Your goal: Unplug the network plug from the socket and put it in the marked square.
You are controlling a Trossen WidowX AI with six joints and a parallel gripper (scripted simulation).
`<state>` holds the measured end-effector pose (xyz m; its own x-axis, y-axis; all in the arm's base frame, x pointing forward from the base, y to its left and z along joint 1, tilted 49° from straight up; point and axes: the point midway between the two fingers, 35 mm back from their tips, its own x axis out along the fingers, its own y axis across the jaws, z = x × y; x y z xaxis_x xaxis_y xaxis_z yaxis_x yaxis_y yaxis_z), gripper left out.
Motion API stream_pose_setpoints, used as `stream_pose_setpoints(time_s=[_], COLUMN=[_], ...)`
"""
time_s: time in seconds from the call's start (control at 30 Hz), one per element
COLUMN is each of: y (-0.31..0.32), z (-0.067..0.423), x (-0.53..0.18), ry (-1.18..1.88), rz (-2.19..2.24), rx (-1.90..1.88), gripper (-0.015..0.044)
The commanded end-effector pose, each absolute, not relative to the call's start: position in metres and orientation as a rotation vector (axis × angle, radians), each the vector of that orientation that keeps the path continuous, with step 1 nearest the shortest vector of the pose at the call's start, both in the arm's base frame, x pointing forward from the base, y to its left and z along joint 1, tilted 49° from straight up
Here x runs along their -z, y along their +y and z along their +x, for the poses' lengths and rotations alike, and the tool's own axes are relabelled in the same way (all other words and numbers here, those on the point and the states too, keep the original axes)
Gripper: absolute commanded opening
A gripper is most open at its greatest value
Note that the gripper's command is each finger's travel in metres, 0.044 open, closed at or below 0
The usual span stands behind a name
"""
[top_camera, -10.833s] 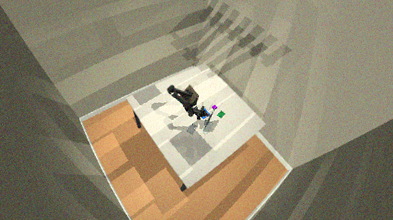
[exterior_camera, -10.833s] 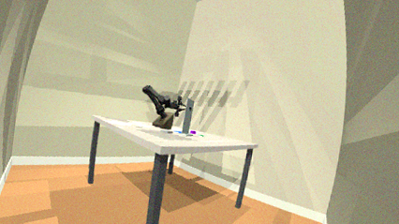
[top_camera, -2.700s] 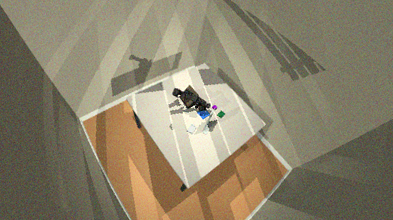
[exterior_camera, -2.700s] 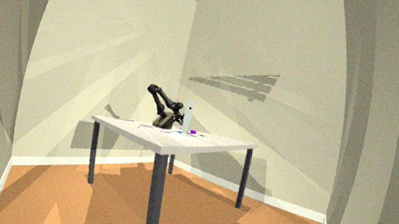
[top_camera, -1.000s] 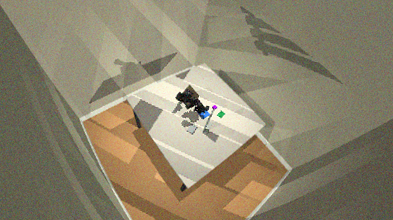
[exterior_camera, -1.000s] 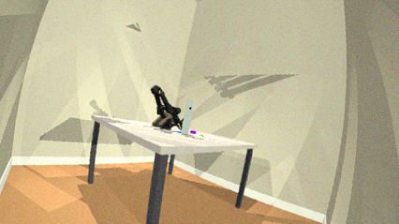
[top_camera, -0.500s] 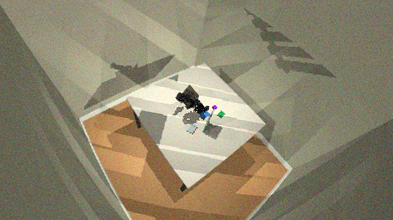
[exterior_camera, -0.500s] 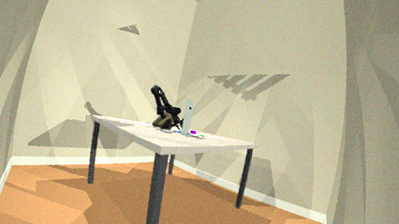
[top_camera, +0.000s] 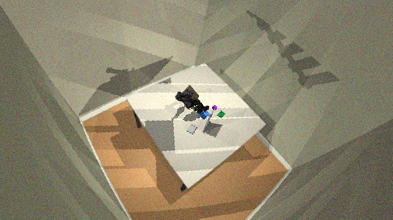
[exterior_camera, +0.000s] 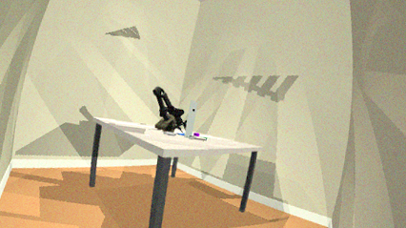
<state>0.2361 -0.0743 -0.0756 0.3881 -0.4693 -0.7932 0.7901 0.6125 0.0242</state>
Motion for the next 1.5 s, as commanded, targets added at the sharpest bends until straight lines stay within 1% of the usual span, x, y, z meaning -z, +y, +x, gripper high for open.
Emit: stream_pose_setpoints(time_s=[0.0,0.8,1.47], y=[-0.073,-0.063,-0.045], z=[0.236,0.229,0.236], x=[0.071,0.059,0.047], ry=[0.831,0.834,0.841], rz=[0.44,0.44,0.446], rx=[0.833,0.833,0.832], gripper=[0.0156,0.0156,0.0156])
